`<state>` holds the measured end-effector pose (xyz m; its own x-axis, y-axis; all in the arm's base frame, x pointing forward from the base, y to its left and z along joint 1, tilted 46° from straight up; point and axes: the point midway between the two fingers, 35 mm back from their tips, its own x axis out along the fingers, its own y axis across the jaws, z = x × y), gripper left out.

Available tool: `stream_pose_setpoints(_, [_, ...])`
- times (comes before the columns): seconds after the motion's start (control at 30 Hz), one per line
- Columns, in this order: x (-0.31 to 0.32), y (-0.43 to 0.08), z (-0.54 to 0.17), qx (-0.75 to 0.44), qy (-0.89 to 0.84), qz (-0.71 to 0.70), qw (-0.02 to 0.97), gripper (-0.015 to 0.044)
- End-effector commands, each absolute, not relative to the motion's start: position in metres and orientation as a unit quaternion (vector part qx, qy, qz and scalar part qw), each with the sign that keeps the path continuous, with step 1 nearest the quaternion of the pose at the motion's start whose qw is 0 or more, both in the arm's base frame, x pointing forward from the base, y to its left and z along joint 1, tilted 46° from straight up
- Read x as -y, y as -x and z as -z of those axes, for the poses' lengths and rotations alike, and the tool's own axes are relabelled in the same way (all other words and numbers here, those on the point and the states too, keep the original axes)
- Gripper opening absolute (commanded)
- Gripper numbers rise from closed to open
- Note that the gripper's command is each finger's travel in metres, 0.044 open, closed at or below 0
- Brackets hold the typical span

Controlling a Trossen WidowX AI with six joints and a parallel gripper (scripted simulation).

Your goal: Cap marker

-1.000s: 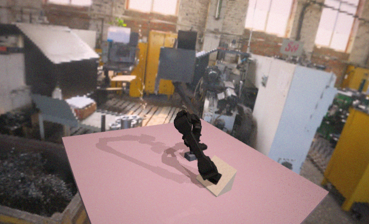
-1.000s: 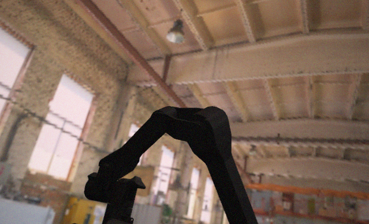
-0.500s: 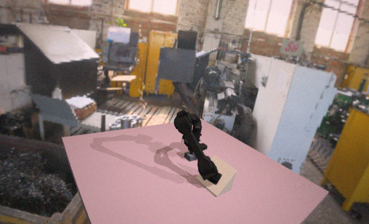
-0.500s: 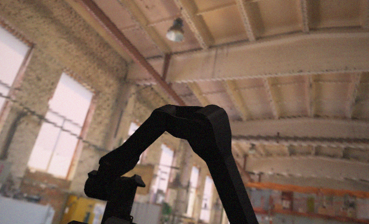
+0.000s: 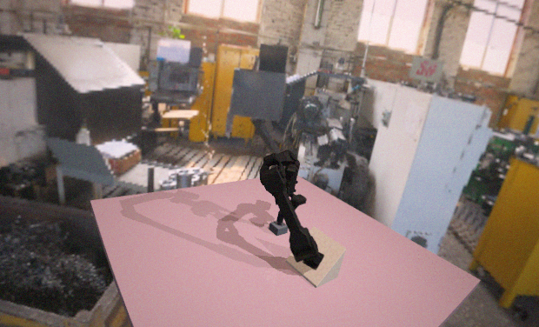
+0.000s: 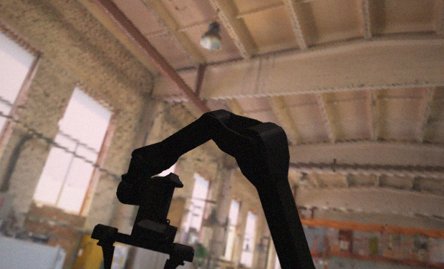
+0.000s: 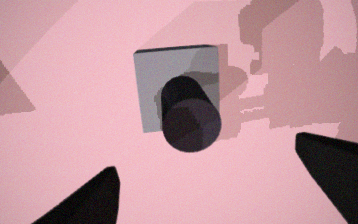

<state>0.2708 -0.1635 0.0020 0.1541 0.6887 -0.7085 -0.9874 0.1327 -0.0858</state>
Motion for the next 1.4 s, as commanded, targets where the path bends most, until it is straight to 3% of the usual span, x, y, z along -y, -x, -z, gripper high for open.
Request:
stream_pose_setpoints(0.0, [0.164, -0.269, -0.006, -0.267, 0.275, -0.601, 0.702, 0.0414])
stream_pose_setpoints(0.27, [0.167, -0.268, -0.015, -0.460, 0.012, -0.473, 0.752, 0.0204])
stream_pose_setpoints(0.53, [0.170, -0.266, -0.026, -0.607, -0.276, -0.264, 0.697, 0.0000])
stream_pose_setpoints(1.37, [0.164, -0.266, -0.022, -0.624, -0.325, -0.221, 0.675, 0.0000])
